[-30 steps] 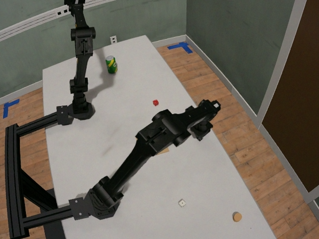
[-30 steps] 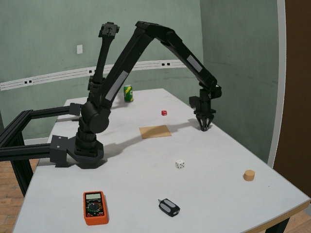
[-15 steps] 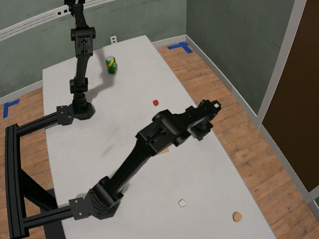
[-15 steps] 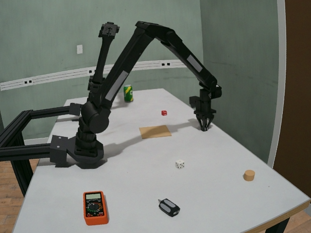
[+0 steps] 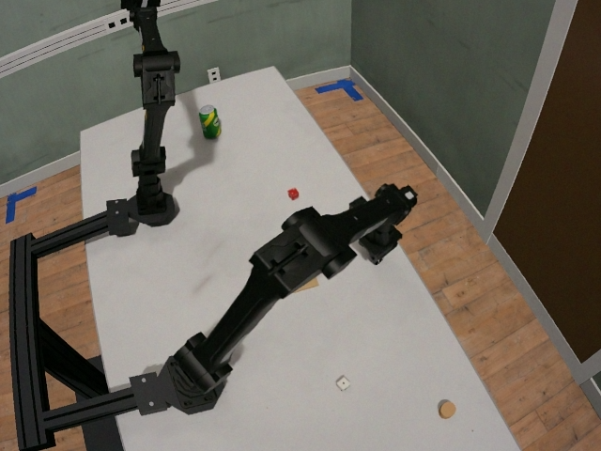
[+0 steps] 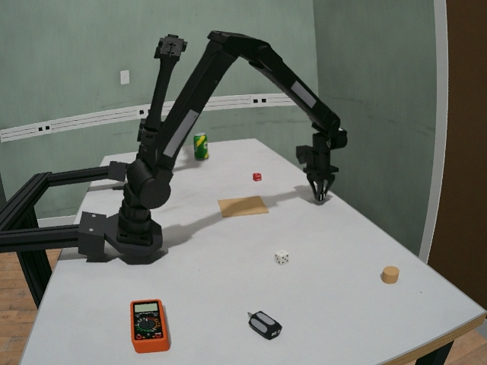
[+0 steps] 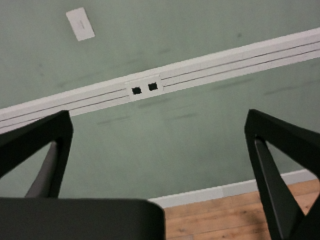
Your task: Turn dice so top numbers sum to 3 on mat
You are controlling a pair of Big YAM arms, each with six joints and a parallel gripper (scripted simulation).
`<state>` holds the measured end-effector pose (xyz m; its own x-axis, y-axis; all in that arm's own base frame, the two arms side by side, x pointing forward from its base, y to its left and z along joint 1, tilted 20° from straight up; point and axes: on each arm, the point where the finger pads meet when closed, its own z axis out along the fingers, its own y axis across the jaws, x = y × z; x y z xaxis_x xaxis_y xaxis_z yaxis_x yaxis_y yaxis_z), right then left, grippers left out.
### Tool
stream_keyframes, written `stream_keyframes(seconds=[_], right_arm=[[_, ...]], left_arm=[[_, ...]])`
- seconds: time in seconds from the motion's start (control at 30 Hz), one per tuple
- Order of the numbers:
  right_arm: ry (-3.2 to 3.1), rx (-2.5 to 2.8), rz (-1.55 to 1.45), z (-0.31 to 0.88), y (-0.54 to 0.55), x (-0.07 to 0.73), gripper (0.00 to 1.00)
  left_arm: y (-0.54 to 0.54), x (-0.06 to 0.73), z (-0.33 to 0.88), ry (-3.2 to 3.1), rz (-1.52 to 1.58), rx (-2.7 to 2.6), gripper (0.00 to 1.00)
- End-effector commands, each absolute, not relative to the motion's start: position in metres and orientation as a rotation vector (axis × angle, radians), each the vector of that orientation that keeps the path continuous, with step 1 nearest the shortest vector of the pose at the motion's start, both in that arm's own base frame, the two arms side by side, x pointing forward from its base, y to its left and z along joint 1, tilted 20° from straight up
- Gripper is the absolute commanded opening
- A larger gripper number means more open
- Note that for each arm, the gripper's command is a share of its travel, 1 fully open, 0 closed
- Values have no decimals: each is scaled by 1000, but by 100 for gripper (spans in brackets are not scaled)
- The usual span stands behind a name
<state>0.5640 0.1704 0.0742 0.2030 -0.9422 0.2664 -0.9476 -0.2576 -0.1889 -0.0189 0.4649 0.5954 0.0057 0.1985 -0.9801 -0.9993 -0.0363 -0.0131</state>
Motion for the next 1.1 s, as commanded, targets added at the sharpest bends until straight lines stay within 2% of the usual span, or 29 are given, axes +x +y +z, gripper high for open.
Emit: stream_keyframes(seconds=[0.0, 0.23, 0.37, 0.73, 1.07], right_arm=[[-1944, 2473, 604, 145, 198, 572, 20], [-1946, 2475, 603, 182, 205, 560, 20], [-1912, 2404, 516, 137, 184, 549, 20], [-1943, 2415, 544, 155, 189, 551, 20], [-2284, 2166, 549, 149, 189, 562, 20]], left_arm=[[459, -25, 599, 1035, 1343, -1094, 100], [459, -25, 599, 1035, 1343, -1094, 100], [459, -25, 599, 1035, 1343, -1094, 100], [459, -25, 599, 1035, 1343, -1094, 100], [459, -25, 599, 1035, 1343, -1094, 100]])
